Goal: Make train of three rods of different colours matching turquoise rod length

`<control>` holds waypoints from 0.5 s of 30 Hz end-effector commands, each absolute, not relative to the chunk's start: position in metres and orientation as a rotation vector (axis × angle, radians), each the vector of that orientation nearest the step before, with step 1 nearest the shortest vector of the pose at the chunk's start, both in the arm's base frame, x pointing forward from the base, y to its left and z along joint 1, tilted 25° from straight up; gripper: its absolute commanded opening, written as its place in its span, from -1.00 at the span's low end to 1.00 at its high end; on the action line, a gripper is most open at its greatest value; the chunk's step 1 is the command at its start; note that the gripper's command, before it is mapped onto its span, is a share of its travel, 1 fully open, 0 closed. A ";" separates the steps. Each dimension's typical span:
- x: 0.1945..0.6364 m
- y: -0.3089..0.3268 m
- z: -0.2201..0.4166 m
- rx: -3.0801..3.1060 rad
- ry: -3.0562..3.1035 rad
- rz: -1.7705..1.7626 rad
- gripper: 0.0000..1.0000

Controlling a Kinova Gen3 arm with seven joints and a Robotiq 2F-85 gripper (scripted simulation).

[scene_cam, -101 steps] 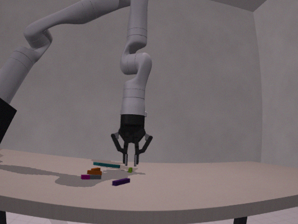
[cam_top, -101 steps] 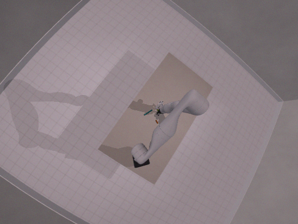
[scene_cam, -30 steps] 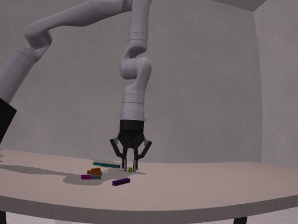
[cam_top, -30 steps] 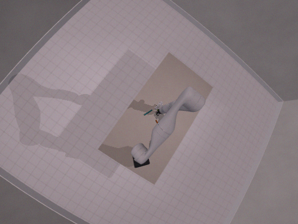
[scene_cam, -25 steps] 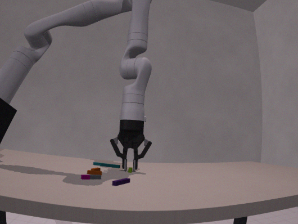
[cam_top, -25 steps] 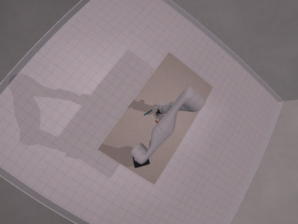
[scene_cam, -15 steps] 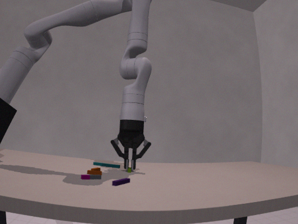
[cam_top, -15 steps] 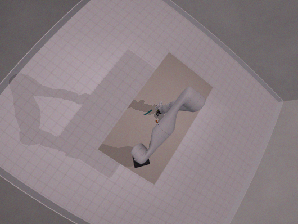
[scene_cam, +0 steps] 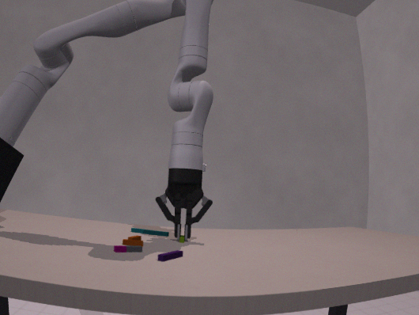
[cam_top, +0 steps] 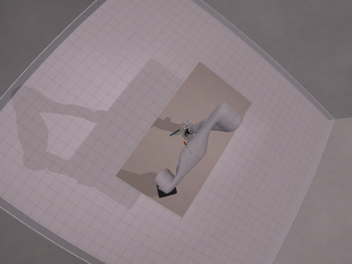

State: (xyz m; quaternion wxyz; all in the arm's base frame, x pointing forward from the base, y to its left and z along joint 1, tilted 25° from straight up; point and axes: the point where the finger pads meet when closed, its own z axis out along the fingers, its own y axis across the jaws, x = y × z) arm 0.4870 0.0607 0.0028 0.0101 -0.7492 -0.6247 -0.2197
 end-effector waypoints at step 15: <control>0.481 0.054 0.012 -2.350 -1.936 -0.674 -0.91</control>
